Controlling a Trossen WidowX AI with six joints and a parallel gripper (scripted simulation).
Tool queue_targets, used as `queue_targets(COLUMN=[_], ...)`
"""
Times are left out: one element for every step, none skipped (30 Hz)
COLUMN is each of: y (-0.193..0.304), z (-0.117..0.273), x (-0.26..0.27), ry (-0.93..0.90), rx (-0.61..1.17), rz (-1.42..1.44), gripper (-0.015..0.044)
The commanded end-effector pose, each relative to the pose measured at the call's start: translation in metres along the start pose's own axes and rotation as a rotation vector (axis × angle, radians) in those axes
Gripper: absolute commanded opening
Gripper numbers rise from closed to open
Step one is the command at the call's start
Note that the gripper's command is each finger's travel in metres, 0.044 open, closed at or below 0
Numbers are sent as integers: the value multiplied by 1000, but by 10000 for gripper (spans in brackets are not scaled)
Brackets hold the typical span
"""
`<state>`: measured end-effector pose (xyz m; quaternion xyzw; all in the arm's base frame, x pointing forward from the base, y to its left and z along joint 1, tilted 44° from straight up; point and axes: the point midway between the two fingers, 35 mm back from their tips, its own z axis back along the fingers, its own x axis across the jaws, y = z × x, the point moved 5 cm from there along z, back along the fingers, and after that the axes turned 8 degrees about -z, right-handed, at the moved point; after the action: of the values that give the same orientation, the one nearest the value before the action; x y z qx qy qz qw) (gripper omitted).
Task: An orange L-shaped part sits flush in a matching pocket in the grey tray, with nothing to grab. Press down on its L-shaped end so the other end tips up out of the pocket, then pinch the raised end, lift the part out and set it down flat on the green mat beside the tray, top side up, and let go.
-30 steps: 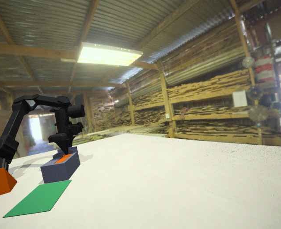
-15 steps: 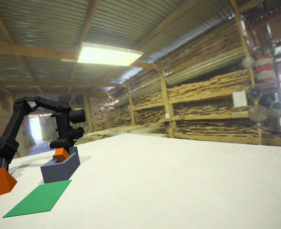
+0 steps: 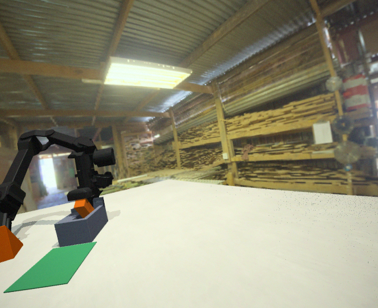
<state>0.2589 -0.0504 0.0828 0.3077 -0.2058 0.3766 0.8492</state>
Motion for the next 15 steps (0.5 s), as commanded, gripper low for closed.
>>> queue_targets(y=[0, 0, 1, 1, 2, 2, 2, 2, 2, 1, 0, -2, -3, -3, -4], z=[1, 3, 5, 7, 9, 11, 12, 12, 14, 18, 25, 34, 44, 56, 70], x=[1, 3, 4, 7, 8, 10, 11, 11, 11, 11, 10, 9, 8, 7, 5], ry=[1, 1, 1, 1, 2, 2, 2, 2, 3, 4, 5, 6, 8, 9, 9], rx=[1, 1, 1, 2, 3, 3, 3, 3, 3, 2, 1, -1, -1, -2, -2], rz=[-1, -1, -2, -2, -3, -4, -4, -4, -4, -4, -5, -5, -6, -6, -6], gripper=[180, 180, 180, 180, 180, 180, 180, 180, 180, 180, 180, 180, 180, 180, 180])
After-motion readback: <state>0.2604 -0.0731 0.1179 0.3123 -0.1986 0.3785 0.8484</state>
